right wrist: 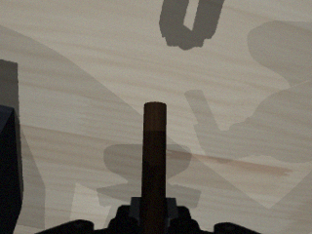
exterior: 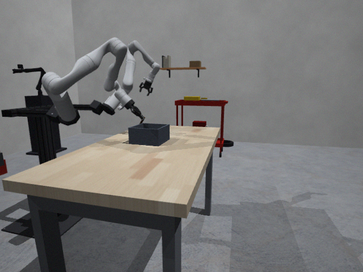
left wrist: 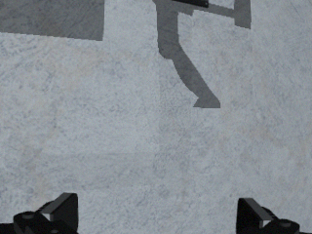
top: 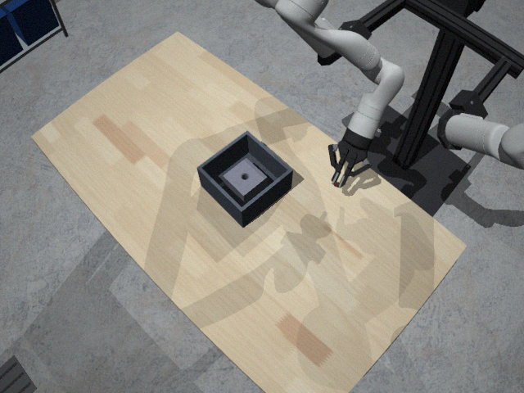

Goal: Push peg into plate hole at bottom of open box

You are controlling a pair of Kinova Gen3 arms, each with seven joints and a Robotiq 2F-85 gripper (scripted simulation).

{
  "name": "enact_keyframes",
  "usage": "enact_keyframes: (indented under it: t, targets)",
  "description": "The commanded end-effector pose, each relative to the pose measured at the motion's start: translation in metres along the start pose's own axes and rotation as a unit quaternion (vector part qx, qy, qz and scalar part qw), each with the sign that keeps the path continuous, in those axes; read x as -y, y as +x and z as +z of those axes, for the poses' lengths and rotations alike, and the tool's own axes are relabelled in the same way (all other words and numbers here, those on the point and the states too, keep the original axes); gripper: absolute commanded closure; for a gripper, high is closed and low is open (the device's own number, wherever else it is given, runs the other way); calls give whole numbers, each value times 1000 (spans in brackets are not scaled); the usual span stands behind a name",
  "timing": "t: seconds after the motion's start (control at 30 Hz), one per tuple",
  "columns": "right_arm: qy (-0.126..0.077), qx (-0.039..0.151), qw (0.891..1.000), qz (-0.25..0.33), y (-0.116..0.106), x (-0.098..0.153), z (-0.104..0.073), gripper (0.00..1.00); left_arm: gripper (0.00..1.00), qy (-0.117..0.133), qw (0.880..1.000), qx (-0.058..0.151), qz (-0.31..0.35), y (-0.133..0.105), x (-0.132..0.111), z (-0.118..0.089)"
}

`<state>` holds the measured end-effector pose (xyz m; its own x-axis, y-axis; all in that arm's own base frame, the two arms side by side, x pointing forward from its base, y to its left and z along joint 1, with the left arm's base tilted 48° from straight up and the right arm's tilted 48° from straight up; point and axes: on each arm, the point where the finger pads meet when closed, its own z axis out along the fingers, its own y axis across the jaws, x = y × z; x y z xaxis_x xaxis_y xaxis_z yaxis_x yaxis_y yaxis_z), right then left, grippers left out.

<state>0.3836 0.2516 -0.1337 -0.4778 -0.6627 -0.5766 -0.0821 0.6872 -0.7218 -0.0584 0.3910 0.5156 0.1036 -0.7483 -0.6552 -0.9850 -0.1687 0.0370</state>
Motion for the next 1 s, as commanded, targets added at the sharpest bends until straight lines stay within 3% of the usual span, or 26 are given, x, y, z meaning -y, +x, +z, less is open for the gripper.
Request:
enact_keyframes:
  t: [0.0, 0.07, 0.13, 0.63, 0.7, 0.97]
  targets:
    - [0, 35, 999, 2, -1, 0, 0, 903, 2, 0, 1000, 0, 0, 0, 0, 0]
    - [0, 51, 999, 2, -1, 0, 0, 903, 2, 0, 1000, 0, 0, 0, 0, 0]
    - [0, 51, 999, 2, -1, 0, 0, 903, 2, 0, 1000, 0, 0, 0, 0, 0]
    - [0, 162, 987, 2, -1, 0, 0, 903, 2, 0, 1000, 0, 0, 0, 0, 0]
    - [0, 162, 987, 2, -1, 0, 0, 903, 2, 0, 1000, 0, 0, 0, 0, 0]
    - [0, 212, 977, 2, -1, 0, 0, 903, 2, 0, 1000, 0, 0, 0, 0, 0]
